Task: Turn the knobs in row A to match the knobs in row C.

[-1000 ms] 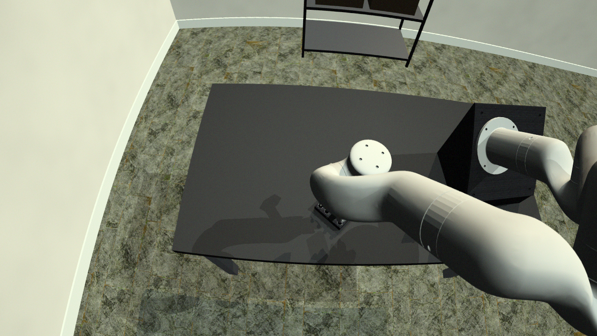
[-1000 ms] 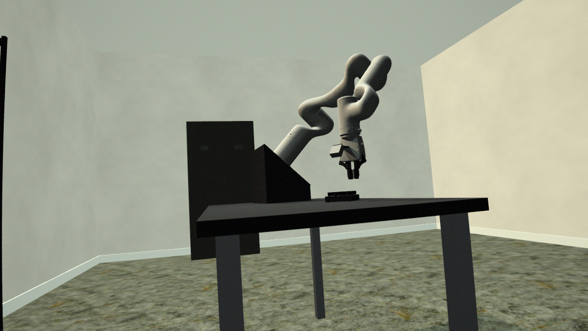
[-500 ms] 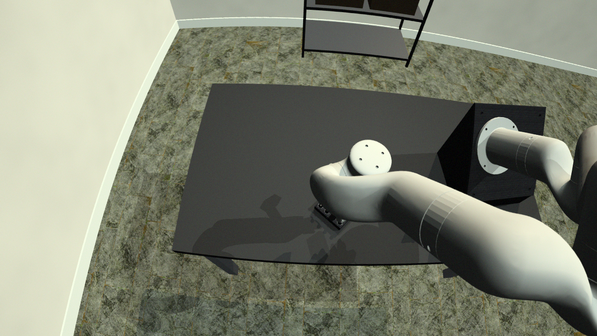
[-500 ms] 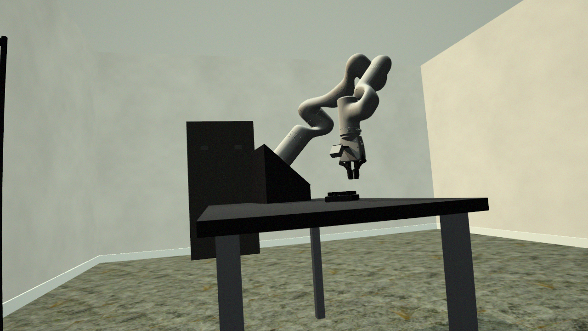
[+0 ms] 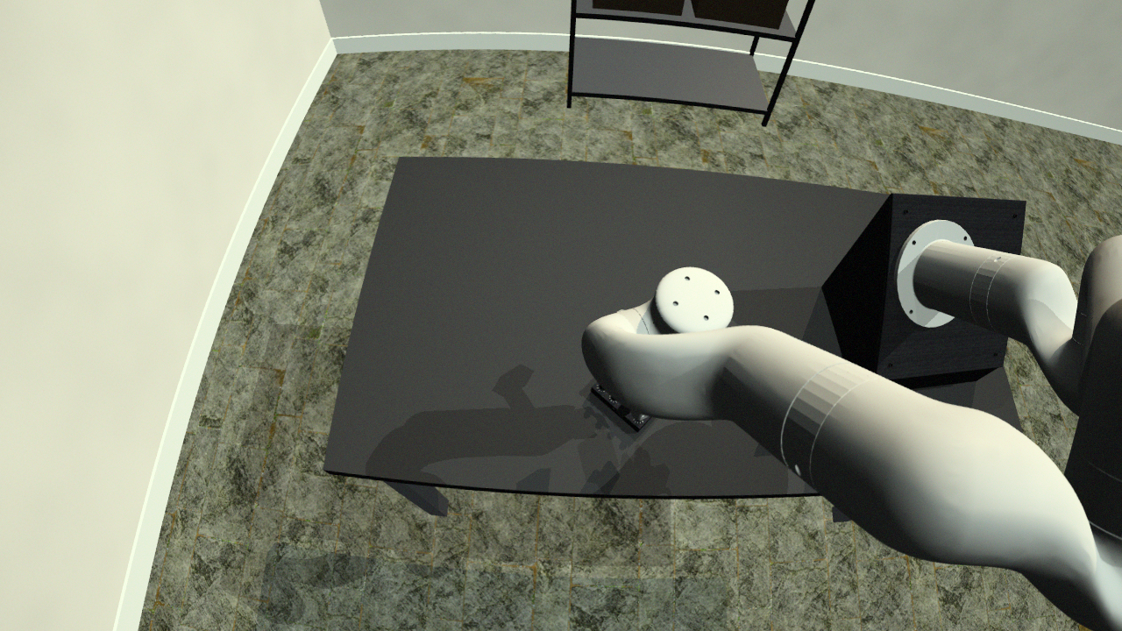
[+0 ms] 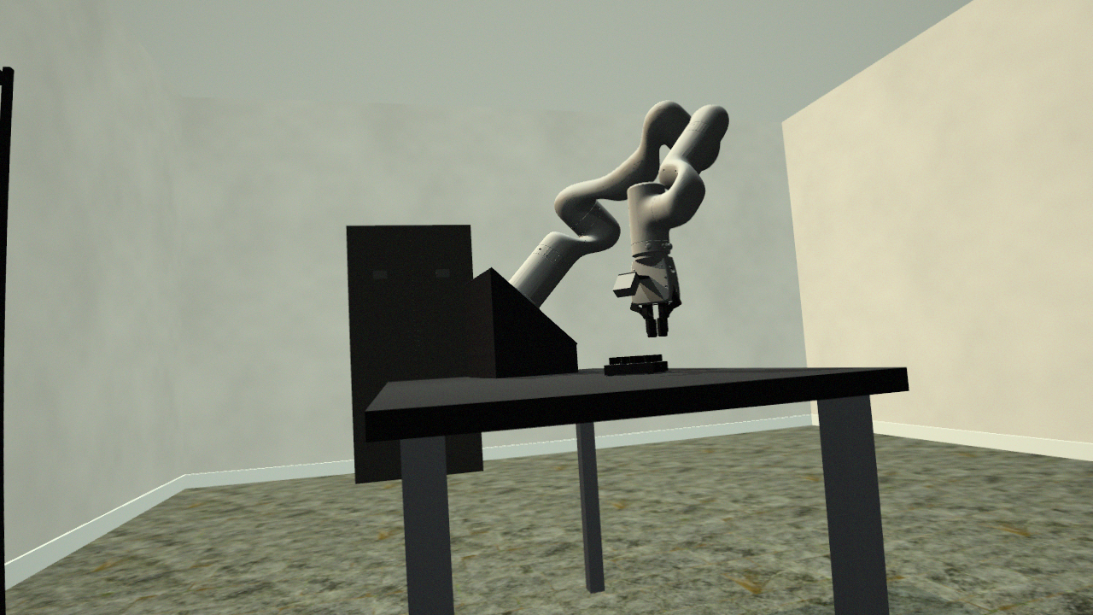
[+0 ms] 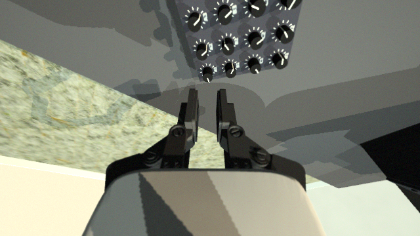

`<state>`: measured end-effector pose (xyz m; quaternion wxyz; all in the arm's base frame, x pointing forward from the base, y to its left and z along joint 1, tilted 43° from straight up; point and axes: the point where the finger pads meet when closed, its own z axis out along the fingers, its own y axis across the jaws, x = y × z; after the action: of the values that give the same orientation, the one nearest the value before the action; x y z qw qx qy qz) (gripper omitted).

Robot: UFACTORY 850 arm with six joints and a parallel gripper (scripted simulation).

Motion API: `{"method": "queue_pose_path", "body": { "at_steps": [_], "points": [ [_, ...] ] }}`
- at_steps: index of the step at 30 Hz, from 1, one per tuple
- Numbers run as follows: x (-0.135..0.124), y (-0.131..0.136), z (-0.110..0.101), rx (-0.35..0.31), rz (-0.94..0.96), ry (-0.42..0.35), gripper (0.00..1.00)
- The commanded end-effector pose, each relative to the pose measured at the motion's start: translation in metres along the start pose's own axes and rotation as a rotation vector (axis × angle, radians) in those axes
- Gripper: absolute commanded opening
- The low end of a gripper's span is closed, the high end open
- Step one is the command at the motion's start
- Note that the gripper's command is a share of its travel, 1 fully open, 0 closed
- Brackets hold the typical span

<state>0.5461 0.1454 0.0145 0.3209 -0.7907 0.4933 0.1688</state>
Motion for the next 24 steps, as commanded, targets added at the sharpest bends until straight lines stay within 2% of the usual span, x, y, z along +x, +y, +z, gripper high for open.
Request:
{"method": "queue_pose_path", "body": {
  "at_steps": [1, 24],
  "points": [
    [0.0, -0.001, 0.002, 0.001, 0.0, 0.001, 0.19],
    [0.0, -0.001, 0.028, 0.001, 0.0, 0.001, 0.19]
  ]
}}
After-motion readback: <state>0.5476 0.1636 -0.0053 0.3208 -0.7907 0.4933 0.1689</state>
